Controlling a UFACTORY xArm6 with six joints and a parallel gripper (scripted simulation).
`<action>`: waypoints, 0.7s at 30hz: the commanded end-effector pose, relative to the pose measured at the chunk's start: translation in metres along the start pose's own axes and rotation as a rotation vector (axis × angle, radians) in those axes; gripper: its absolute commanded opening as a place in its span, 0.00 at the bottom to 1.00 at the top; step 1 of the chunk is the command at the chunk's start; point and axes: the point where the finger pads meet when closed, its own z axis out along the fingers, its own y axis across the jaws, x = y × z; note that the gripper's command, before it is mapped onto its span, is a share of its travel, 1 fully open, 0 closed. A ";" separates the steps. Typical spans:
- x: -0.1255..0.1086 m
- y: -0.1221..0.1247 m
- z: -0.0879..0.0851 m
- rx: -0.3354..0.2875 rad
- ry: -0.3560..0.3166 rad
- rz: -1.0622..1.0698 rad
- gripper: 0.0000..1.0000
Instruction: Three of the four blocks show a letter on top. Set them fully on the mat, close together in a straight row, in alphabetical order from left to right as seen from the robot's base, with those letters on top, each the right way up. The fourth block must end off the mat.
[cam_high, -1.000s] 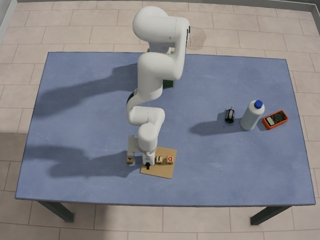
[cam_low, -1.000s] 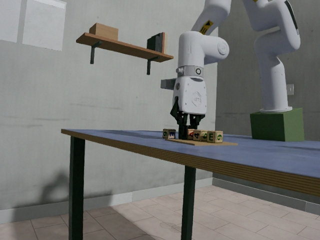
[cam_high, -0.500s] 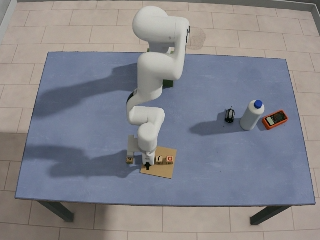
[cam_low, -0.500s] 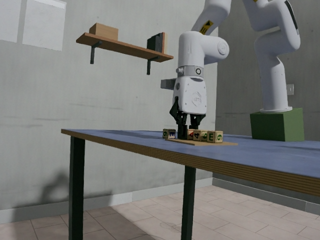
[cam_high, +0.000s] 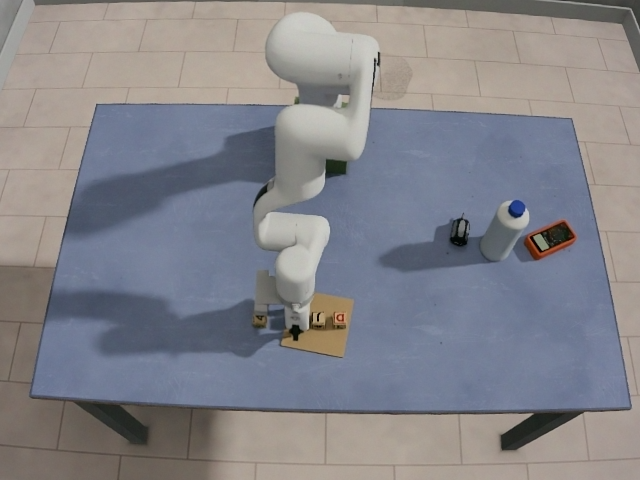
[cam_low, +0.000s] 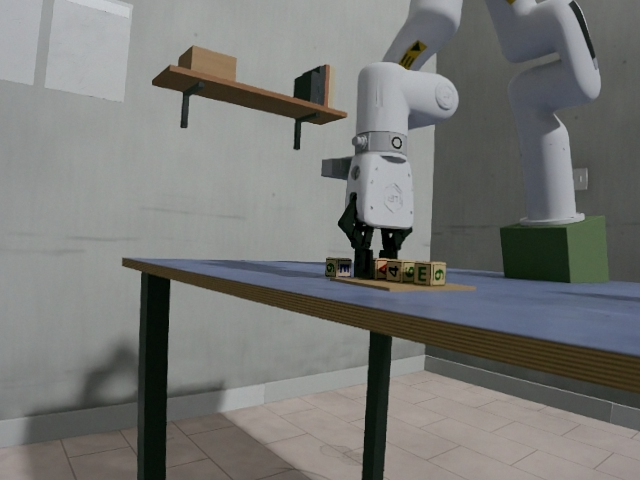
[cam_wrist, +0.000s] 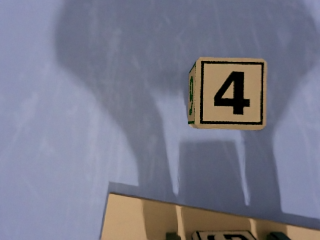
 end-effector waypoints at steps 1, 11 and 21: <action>0.000 -0.002 -0.003 0.004 0.000 0.000 0.48; 0.000 -0.002 -0.029 0.004 0.000 0.000 0.48; 0.000 -0.002 -0.080 0.004 0.000 0.000 0.48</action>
